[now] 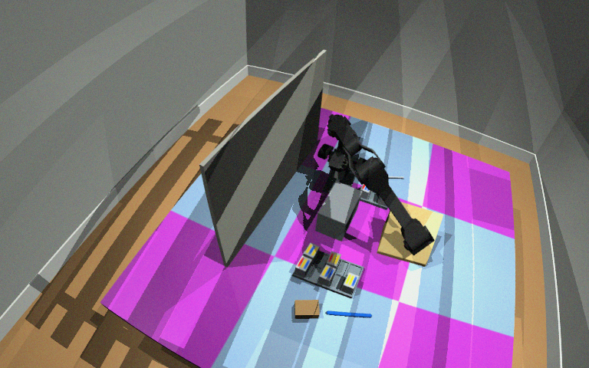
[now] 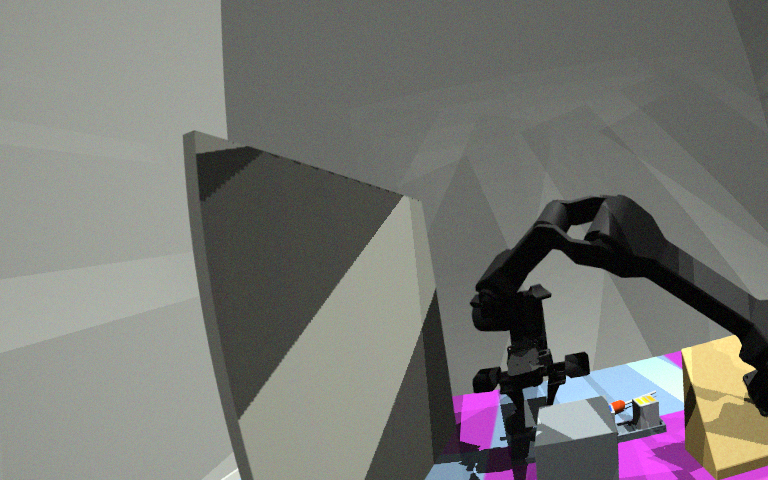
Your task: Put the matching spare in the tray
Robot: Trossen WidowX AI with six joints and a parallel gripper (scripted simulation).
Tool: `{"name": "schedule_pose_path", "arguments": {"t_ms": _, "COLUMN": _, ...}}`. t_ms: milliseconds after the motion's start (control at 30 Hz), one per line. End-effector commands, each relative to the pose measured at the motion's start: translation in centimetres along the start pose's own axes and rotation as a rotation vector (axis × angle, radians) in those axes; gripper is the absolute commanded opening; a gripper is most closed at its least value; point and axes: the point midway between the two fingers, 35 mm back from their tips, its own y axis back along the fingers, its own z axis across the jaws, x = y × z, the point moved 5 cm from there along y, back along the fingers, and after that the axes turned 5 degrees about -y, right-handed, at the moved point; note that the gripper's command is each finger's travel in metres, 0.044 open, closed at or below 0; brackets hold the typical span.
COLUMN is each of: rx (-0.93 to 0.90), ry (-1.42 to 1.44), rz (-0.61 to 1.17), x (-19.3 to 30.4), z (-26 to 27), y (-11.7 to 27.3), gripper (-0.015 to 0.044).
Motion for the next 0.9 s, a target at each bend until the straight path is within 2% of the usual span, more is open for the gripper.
{"name": "schedule_pose_path", "arguments": {"t_ms": 0, "rx": 0.000, "ry": -0.010, "rz": -0.007, "x": 0.0, "z": 0.1, "y": -0.4, "gripper": 0.0000}}
{"name": "schedule_pose_path", "arguments": {"t_ms": 867, "rx": 0.000, "ry": -0.009, "rz": -0.009, "x": -0.1, "z": 0.4, "y": -2.5, "gripper": 0.0000}}
